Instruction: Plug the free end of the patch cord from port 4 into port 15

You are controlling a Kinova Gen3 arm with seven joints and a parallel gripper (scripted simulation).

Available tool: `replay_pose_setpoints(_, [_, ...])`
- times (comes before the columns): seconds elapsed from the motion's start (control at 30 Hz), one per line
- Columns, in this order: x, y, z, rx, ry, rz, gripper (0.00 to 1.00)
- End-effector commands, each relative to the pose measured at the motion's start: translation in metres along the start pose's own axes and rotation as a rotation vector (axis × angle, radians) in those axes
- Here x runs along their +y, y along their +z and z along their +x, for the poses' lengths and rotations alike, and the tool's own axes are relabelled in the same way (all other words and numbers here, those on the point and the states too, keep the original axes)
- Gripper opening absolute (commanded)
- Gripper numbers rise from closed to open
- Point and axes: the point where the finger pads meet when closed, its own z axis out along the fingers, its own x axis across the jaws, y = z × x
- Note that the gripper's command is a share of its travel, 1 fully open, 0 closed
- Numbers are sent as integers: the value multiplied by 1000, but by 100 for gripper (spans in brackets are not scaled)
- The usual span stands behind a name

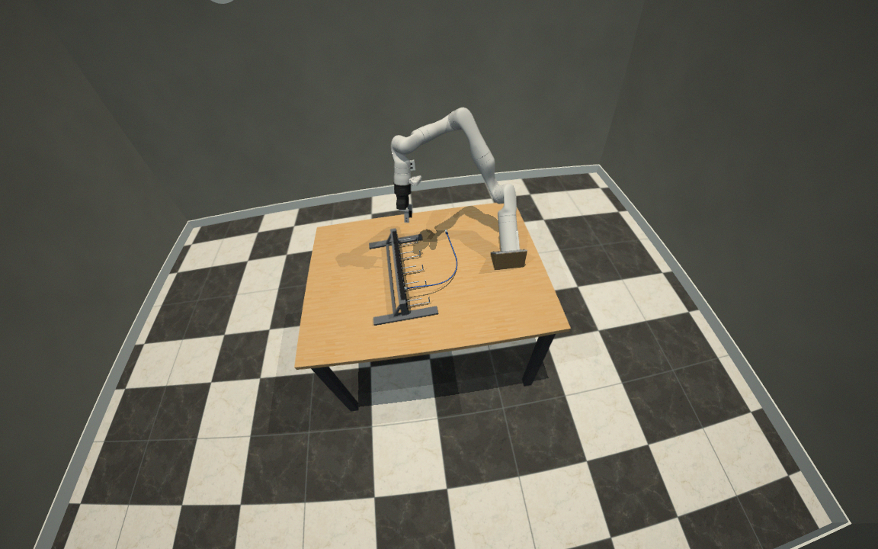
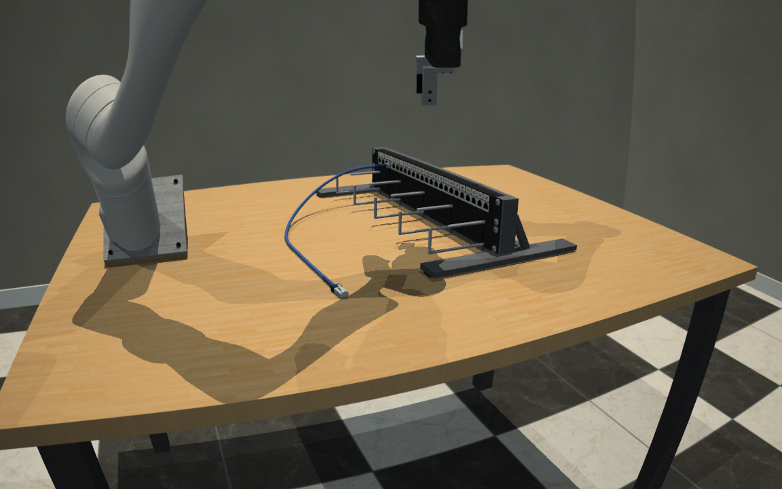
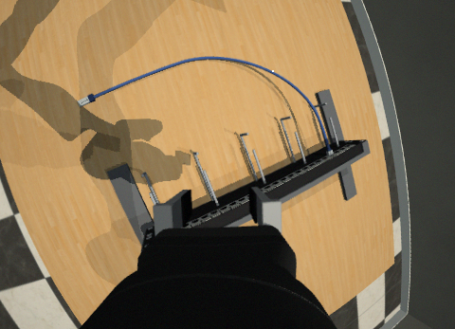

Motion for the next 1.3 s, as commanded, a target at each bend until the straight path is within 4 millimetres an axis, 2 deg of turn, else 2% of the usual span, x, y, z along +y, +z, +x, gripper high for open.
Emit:
replay_pose_setpoints(0.0, [0,-1,1,1,-1,-2,100])
replay_pose_setpoints(0.77, [-1,-1,-1,-2,11,-2,100])
replay_pose_setpoints(1.1, [-10,-1,-14,-26,89,-4,100])
replay_pose_setpoints(1.27, [-21,-2,-29,-54,186,-9,100])
